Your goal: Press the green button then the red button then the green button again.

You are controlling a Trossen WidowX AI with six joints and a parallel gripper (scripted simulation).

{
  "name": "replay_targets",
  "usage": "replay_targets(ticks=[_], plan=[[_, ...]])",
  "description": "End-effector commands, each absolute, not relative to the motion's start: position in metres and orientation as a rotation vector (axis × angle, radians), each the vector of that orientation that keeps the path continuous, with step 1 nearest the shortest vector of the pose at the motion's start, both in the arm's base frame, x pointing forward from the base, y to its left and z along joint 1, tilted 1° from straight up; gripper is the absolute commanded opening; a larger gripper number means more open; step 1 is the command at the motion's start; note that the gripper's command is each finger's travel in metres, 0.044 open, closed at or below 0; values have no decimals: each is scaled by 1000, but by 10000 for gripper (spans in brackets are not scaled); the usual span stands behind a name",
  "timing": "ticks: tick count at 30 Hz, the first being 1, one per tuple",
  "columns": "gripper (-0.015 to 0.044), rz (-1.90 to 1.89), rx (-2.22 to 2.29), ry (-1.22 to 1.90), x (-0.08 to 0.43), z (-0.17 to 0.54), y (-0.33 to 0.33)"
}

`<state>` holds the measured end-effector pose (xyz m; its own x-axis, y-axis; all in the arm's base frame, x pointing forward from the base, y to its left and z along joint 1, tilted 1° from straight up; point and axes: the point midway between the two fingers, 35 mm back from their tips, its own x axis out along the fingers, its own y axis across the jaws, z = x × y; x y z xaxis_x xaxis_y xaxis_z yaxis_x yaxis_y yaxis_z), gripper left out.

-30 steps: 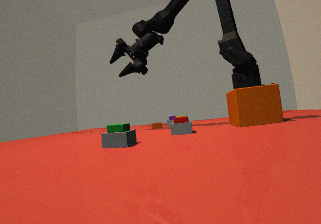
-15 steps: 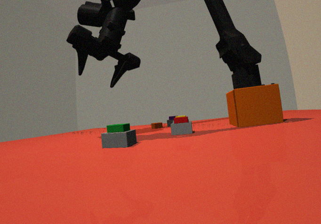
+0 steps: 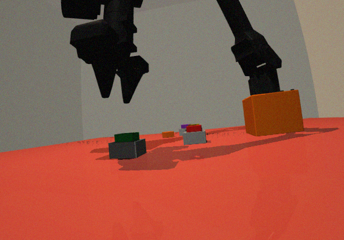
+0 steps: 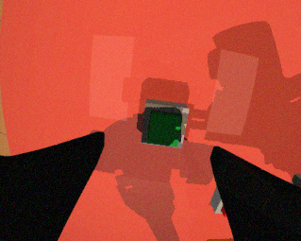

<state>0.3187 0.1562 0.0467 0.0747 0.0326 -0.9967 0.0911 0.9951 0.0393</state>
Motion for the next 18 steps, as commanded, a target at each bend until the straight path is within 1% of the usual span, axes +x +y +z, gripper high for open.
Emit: replay_targets(ticks=[1, 8, 9, 18], plan=[[216, -56, 76, 1532, 310, 17, 152], [33, -56, 76, 1532, 310, 17, 152], [20, -56, 76, 1532, 310, 17, 152], [20, -56, 76, 1532, 311, 15, 152]])
